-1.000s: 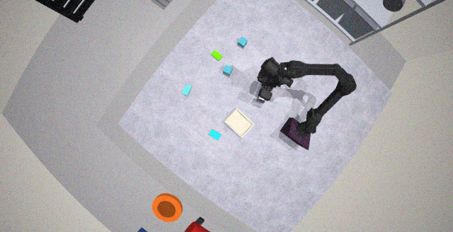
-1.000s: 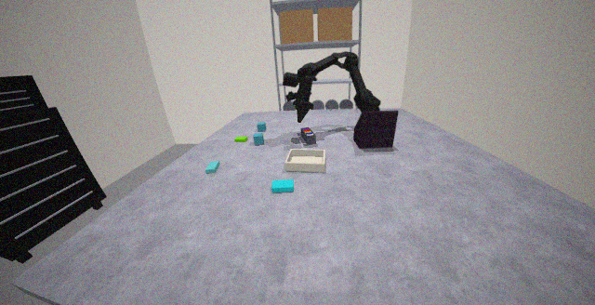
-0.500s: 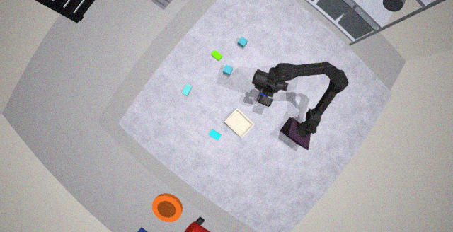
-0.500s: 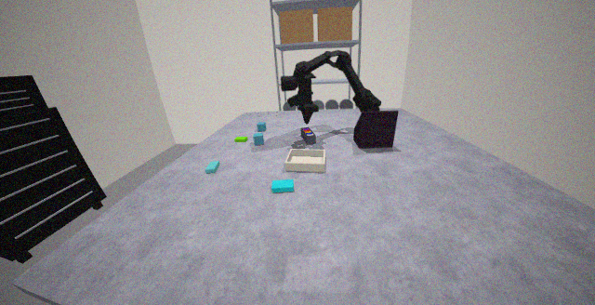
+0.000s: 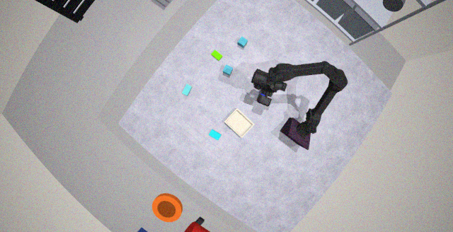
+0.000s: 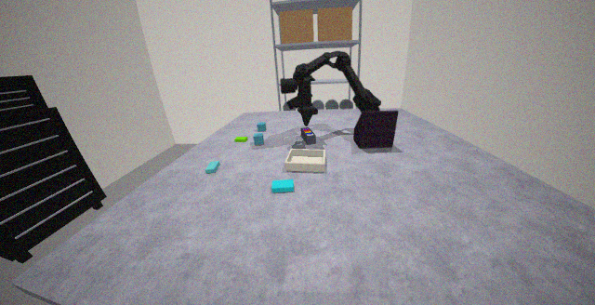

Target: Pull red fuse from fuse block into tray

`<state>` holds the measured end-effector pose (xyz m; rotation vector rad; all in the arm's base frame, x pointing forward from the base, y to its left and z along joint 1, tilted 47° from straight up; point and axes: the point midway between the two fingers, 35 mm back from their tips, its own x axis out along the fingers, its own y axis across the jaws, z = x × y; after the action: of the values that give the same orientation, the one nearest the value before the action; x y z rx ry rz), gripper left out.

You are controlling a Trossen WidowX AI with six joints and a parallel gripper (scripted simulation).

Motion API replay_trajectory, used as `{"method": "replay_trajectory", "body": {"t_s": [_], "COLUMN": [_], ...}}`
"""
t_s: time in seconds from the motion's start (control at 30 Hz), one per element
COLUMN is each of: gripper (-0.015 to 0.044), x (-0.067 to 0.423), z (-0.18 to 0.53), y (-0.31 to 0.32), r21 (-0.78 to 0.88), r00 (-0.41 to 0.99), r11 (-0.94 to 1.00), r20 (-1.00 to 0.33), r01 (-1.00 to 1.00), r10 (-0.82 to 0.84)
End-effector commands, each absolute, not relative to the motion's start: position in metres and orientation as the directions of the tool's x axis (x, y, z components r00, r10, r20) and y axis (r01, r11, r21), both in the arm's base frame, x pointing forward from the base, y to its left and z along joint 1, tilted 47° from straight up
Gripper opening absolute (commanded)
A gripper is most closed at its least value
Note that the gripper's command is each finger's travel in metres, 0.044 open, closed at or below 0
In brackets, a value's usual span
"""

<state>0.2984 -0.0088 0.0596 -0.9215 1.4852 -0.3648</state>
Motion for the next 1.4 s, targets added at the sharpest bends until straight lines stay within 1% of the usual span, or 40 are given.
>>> {"method": "replay_trajectory", "body": {"t_s": [0.0, 1.37], "gripper": [0.0072, 0.0072], "x": [0.297, 0.298], "z": [0.055, 0.040], "y": [-0.014, -0.032], "r21": [-0.712, -0.713], "r00": [0.104, 0.104], "r11": [0.621, 0.619], "r20": [-0.680, -0.679], "r01": [-0.329, -0.329], "r10": [-0.725, -0.727]}}
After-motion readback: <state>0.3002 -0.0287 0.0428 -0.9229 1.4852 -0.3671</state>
